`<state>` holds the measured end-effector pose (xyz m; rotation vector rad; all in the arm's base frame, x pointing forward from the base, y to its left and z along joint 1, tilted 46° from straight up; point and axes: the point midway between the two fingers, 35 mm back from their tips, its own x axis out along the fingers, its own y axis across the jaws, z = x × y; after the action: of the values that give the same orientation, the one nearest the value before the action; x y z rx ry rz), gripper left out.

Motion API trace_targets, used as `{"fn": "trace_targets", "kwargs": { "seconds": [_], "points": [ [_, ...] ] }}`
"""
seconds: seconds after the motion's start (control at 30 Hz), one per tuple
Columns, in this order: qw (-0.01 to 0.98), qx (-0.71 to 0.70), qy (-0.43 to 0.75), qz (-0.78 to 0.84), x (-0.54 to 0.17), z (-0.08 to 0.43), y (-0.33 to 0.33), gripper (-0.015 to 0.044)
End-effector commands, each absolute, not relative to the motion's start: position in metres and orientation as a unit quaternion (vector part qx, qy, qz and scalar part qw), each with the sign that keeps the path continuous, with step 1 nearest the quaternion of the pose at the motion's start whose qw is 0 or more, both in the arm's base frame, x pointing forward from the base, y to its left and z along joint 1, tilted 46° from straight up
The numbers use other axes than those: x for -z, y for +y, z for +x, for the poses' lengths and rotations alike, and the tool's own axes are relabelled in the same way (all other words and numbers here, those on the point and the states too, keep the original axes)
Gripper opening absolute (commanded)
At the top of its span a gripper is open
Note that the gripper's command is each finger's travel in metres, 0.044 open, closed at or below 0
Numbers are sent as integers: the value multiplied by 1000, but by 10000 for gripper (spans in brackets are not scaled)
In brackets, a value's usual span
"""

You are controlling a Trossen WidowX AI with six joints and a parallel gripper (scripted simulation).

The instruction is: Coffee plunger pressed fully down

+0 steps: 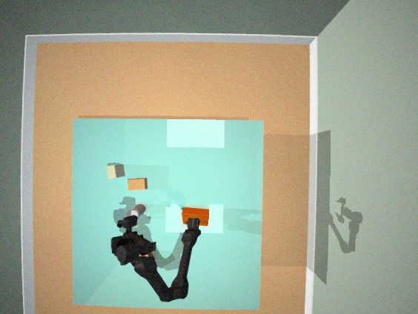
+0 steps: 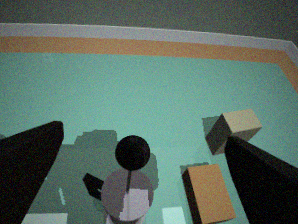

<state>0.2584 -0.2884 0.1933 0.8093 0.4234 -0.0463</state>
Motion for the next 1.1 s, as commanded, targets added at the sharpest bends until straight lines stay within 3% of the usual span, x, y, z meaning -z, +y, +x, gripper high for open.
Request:
{"fn": "trace_targets", "kwargs": {
  "seconds": [0.0,1.07],
  "points": [
    [891,18,205,405,-176,262,-268,440],
    [892,14,202,403,-148,299,-244,440]
  ]
}}
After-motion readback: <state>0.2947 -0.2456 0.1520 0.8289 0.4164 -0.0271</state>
